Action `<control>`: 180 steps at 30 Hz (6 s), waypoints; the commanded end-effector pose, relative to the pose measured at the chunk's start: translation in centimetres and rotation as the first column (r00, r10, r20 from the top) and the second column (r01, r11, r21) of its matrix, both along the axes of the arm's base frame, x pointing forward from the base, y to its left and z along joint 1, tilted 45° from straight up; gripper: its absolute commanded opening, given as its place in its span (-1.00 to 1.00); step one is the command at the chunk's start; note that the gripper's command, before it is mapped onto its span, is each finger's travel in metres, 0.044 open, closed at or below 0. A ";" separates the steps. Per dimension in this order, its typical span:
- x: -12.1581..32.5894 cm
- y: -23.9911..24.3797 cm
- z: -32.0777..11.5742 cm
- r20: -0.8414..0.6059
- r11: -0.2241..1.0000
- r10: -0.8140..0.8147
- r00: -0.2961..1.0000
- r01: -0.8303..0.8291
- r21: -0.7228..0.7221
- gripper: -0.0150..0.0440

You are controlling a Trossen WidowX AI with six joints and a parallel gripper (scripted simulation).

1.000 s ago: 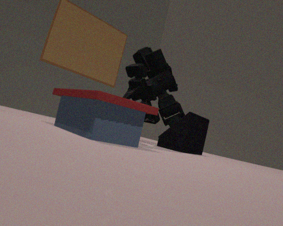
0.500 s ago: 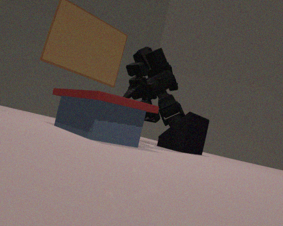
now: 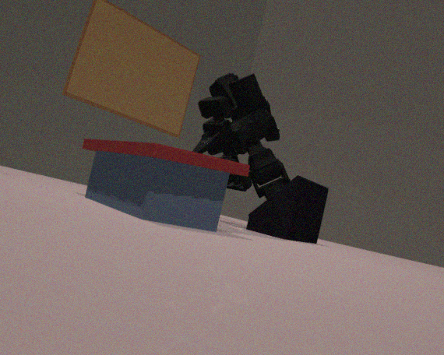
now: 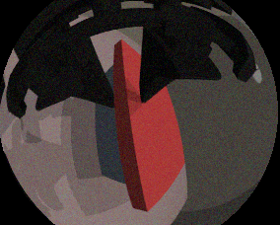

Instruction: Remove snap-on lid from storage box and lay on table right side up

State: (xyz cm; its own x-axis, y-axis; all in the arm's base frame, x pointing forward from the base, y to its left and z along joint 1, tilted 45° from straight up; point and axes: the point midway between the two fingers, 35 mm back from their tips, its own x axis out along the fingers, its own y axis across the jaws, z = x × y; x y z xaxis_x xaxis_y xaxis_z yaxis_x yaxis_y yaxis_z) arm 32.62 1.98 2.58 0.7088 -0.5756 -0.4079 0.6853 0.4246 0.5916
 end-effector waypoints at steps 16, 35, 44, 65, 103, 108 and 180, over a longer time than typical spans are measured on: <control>0.1 0.3 0.2 0.004 1.000 0.003 1.000 -0.003 -0.001 -0.49; 0.2 0.3 0.2 0.004 1.000 0.003 1.000 -0.003 -0.001 -0.49; 0.3 0.3 0.3 0.004 1.000 0.003 1.000 -0.003 -0.001 -0.49; 0.5 0.2 0.3 0.005 1.000 0.003 1.000 -0.003 -0.001 -0.49; 0.8 0.2 0.3 0.005 1.000 0.003 1.000 -0.003 -0.001 -0.49; 0.8 0.2 0.3 0.005 1.000 0.003 1.000 -0.003 -0.001 -0.49; 5.3 5.8 7.1 0.002 1.000 0.005 1.000 -0.005 0.002 -0.49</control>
State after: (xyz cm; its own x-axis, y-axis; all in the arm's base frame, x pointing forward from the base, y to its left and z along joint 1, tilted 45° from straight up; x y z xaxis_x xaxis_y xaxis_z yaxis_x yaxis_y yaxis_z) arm 37.38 7.35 8.94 0.7063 -0.5740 -0.4143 0.6914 0.4339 0.5776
